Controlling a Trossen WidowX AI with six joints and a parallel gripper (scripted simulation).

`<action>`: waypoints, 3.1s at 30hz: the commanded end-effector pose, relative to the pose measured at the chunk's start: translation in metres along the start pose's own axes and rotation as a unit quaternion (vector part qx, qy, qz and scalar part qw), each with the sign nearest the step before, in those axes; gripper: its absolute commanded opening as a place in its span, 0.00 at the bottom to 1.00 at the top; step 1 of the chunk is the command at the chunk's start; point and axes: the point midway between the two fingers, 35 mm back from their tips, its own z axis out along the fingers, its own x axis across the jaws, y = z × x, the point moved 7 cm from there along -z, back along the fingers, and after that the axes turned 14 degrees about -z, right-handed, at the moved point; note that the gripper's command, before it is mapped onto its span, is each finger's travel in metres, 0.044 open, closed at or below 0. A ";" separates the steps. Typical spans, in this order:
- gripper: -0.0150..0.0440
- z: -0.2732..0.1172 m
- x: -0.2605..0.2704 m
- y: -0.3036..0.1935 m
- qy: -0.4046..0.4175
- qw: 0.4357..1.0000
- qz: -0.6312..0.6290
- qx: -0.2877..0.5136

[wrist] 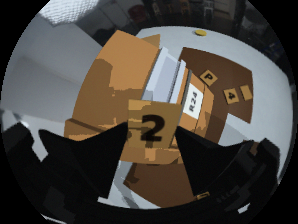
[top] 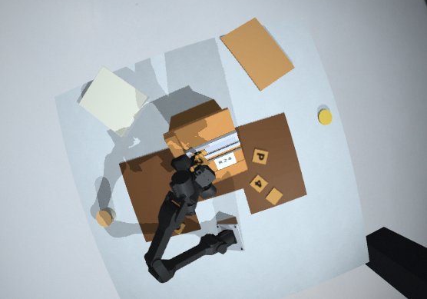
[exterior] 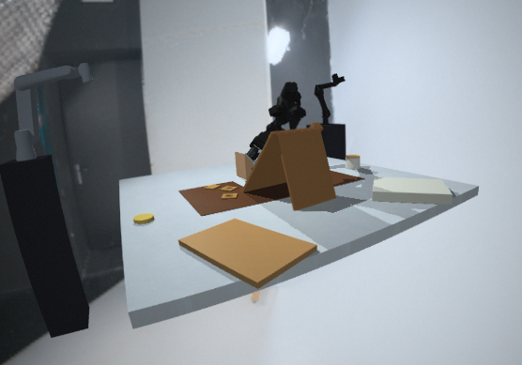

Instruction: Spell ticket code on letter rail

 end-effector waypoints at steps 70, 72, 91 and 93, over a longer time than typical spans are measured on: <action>0.25 0.118 -0.166 0.214 0.202 0.784 -0.586 -0.037; 0.25 0.128 -0.162 0.212 0.202 0.784 -0.586 -0.037; 0.25 0.151 -0.150 0.204 0.205 0.783 -0.586 -0.038; 0.25 0.150 -0.149 0.203 0.205 0.783 -0.586 -0.038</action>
